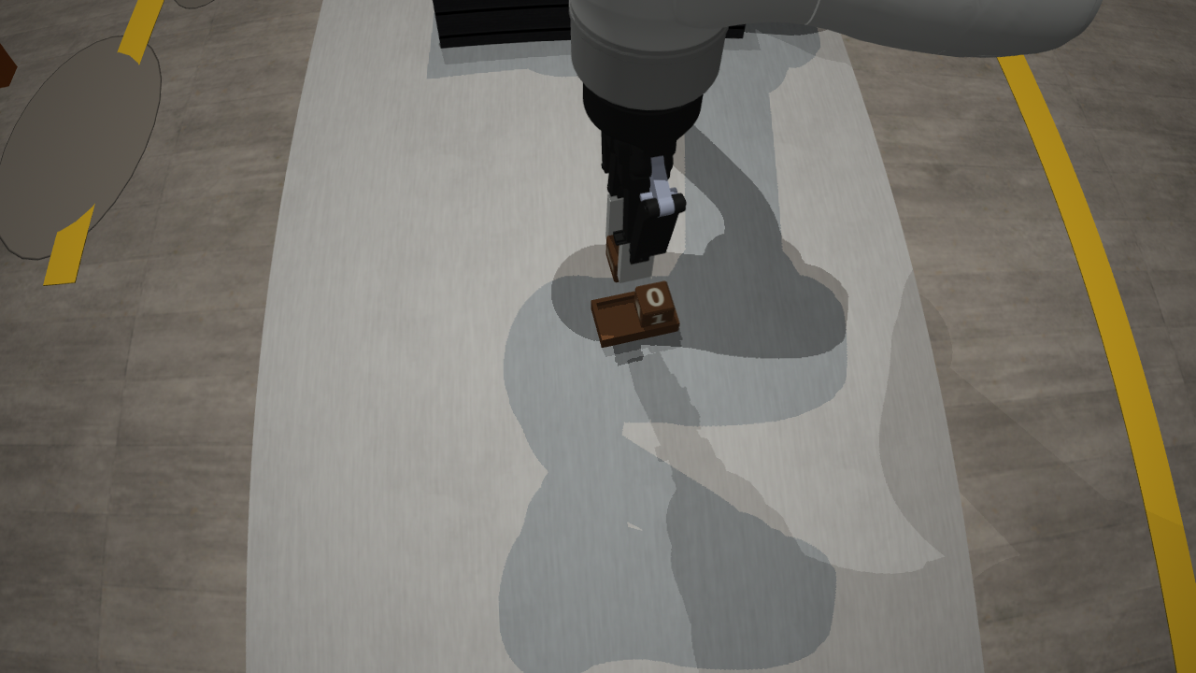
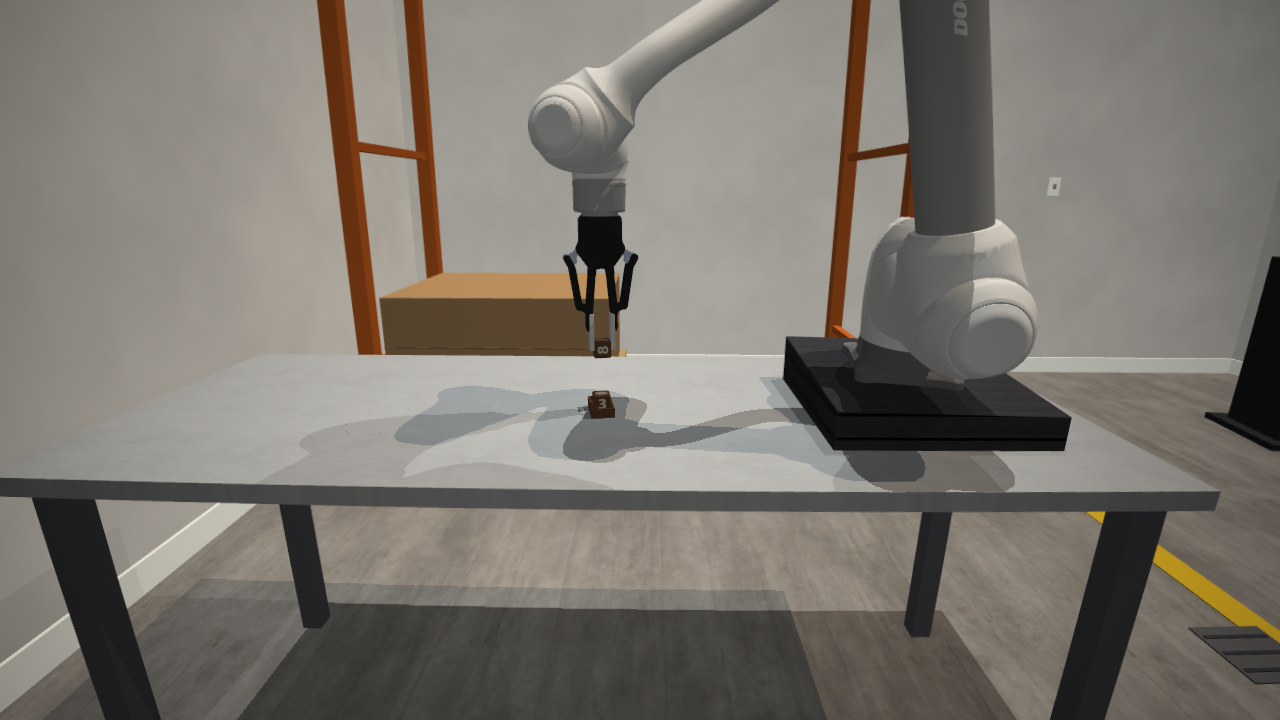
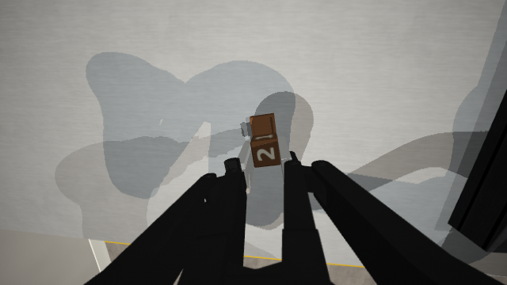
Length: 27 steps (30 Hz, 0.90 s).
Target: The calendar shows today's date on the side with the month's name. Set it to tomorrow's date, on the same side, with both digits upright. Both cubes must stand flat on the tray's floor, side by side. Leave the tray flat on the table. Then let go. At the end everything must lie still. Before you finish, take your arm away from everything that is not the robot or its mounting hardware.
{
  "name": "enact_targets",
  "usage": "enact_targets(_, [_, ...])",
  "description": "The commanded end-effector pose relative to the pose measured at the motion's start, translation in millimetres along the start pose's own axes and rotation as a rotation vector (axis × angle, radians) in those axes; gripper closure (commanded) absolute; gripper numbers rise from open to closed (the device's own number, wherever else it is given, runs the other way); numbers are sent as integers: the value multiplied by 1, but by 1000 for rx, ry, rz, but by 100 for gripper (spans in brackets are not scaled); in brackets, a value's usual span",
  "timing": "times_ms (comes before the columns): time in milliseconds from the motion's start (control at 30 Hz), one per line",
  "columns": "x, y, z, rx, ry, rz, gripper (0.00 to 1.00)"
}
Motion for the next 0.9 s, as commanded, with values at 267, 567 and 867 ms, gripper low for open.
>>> enact_targets(267, [-5,3,-2,8,2,3,84])
enact_targets(567, [-5,3,-2,12,2,3,84])
enact_targets(867, [-5,4,-2,226,3,2,84])
Point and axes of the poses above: the point where the finger pads meet when closed, its own x axis out along the fingers, its own z axis across the jaws, y = z × x, the point moved 9 cm from there along -x, back along the fingers, and after that the axes turned 9 degrees about -x, right-handed, at the moved point
